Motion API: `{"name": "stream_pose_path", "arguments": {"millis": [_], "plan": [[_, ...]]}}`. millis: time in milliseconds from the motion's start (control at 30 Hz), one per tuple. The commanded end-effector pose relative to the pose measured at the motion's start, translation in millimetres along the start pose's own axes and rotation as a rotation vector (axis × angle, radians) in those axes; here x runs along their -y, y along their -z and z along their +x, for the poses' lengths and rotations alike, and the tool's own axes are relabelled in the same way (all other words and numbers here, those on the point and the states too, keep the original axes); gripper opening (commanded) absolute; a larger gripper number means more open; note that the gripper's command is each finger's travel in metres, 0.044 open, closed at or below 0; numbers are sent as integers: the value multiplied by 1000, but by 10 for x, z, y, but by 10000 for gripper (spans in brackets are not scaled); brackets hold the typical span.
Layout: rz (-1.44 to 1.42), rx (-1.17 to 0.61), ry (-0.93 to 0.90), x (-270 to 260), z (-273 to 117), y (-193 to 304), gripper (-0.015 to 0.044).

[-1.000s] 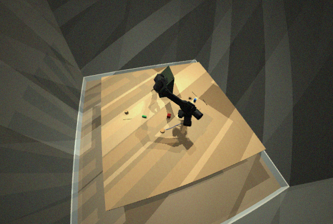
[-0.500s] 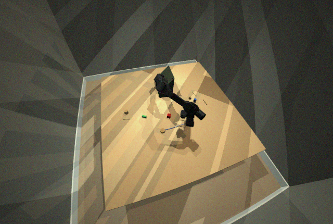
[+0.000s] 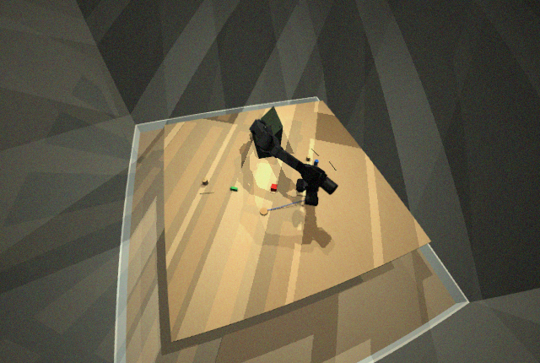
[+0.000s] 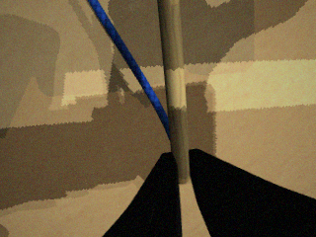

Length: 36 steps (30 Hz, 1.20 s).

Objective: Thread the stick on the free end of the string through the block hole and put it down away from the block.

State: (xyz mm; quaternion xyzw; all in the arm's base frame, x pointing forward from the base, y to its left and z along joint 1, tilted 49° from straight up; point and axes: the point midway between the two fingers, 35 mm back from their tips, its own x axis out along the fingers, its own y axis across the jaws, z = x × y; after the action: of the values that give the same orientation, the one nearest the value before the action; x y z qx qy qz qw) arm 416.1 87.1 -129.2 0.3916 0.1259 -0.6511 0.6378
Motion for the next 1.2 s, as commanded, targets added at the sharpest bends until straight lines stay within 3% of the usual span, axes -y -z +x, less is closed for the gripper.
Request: {"name": "stream_pose_path", "arguments": {"millis": [0,1167], "plan": [[6,-8,2,5,-10,30,0],[5,-4,2,276,280,-106,0]]}}
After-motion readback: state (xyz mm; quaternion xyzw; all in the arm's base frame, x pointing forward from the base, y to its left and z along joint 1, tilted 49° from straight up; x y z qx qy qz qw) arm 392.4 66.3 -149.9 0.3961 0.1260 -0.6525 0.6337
